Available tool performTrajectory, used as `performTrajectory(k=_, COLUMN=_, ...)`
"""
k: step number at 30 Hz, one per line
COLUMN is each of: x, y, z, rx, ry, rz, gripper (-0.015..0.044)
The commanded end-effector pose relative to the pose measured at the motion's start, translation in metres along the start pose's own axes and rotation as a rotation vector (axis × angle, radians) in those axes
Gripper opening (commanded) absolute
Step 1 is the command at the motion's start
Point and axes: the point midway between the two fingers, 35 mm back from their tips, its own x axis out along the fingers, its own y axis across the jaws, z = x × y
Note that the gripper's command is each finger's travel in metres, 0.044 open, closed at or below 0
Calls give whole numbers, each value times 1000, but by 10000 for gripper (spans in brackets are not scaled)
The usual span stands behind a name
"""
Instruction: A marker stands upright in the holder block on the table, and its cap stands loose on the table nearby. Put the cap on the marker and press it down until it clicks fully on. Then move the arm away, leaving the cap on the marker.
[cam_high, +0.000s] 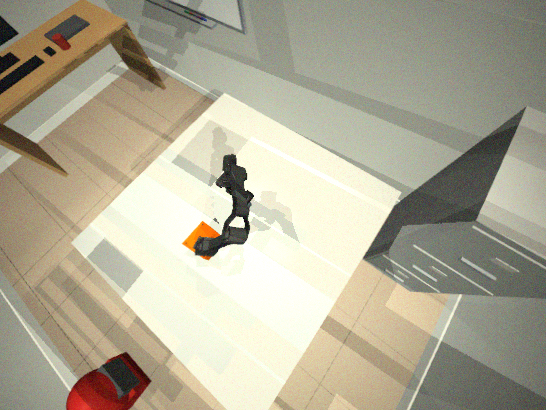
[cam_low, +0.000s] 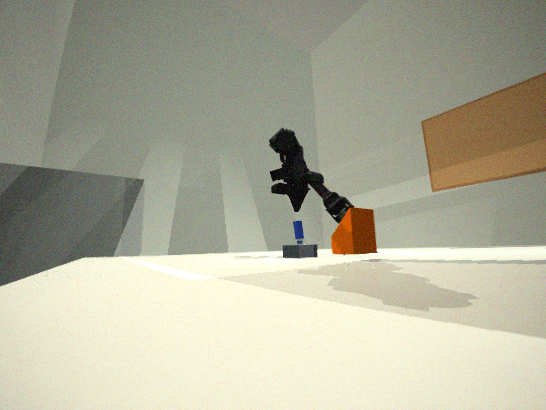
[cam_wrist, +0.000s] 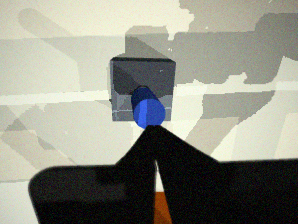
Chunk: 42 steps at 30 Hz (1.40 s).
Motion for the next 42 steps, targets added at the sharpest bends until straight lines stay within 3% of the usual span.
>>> performTrajectory(k=1, x=5, y=0, z=-1, rx=8, ry=3, rz=1, gripper=0)
performTrajectory(k=30, x=41, y=0, z=-1, rx=9, ry=2, rz=0, gripper=0)
performTrajectory(k=37, x=33, y=1, z=1, rx=11, ry=-5, rz=7, gripper=0)
performTrajectory(k=42, x=-23, y=3, z=4, rx=10, ry=-5, rz=11, gripper=0)
